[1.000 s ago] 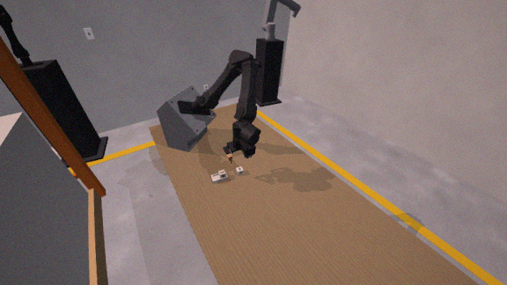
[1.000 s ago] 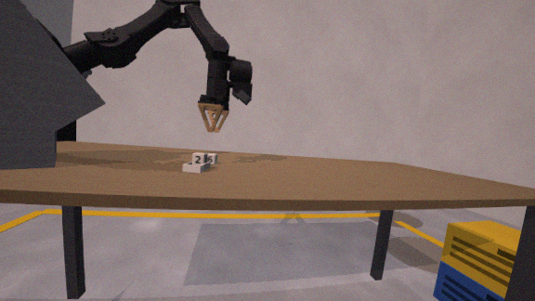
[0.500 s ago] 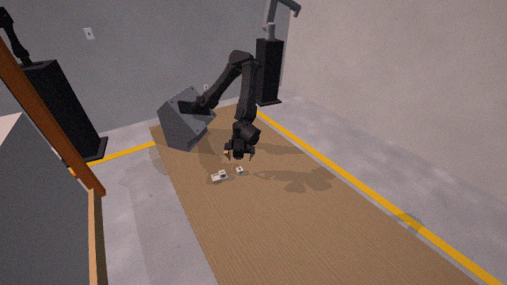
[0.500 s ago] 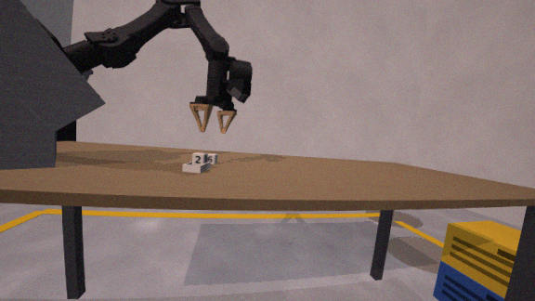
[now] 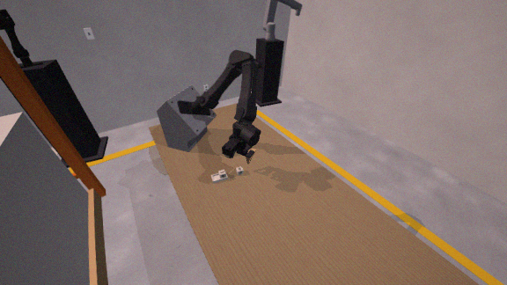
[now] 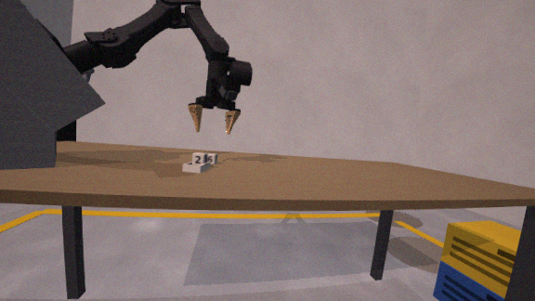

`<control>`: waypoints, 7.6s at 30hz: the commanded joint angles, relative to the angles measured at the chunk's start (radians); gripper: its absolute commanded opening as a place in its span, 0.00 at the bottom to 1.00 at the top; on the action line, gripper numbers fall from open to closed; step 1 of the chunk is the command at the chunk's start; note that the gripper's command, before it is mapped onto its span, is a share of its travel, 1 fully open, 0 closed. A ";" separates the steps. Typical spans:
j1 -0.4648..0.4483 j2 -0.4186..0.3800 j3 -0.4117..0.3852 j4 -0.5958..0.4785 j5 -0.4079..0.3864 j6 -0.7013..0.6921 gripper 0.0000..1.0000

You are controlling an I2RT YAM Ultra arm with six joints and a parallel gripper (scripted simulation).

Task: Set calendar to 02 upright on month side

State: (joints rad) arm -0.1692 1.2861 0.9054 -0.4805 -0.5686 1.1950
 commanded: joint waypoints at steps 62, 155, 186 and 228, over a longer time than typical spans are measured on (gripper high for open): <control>0.003 -0.001 -0.003 0.009 0.008 0.686 0.45; 0.105 0.149 -0.033 0.232 0.076 0.774 0.45; 0.101 0.149 -0.036 0.234 0.073 0.771 0.45; 0.097 0.149 -0.042 0.238 0.071 0.768 0.45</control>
State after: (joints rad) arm -0.0631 1.4391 0.8627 -0.2432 -0.4988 1.9640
